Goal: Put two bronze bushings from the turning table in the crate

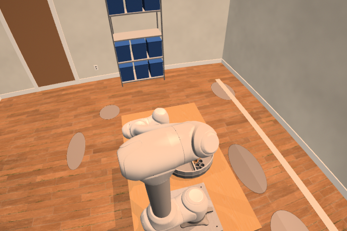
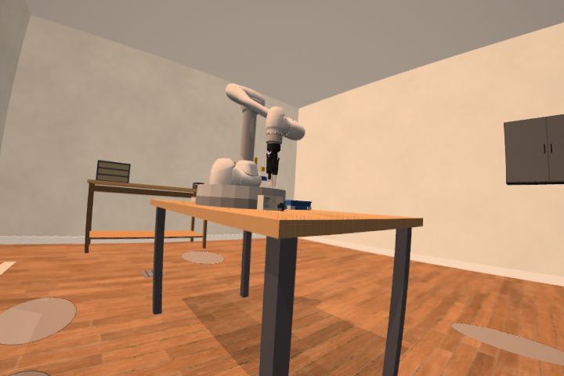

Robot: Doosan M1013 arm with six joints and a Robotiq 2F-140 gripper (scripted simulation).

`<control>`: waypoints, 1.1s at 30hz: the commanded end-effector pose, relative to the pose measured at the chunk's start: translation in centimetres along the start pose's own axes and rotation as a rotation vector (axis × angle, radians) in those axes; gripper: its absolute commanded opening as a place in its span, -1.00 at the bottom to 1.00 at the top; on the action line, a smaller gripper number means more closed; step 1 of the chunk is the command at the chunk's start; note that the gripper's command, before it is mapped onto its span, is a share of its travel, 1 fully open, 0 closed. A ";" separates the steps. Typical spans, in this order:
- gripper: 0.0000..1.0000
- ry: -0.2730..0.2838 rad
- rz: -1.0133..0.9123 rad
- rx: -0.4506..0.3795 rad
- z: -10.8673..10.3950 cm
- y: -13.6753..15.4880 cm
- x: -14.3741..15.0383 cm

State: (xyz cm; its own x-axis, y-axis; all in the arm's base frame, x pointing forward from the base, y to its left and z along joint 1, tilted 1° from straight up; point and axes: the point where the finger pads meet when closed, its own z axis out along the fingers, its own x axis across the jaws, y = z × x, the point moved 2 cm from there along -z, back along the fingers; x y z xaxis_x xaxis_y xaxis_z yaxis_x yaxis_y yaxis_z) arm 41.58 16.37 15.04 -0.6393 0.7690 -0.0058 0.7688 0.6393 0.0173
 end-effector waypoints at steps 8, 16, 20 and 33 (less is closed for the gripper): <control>-0.44 -0.001 0.314 -0.001 -0.1 -6.2 -6.7; -0.44 -0.001 0.545 -0.001 -0.1 -10.8 -11.5; -0.44 -0.001 0.658 -0.001 -0.1 -13.1 -13.9; -0.44 0.000 0.882 -0.001 -0.1 -17.5 -18.5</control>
State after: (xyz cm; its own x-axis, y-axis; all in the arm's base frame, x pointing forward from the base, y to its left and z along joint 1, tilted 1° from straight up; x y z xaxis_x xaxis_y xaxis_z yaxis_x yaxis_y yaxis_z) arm 40.03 -7.69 14.96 0.1422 0.9898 0.0083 0.9897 -0.1424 0.0174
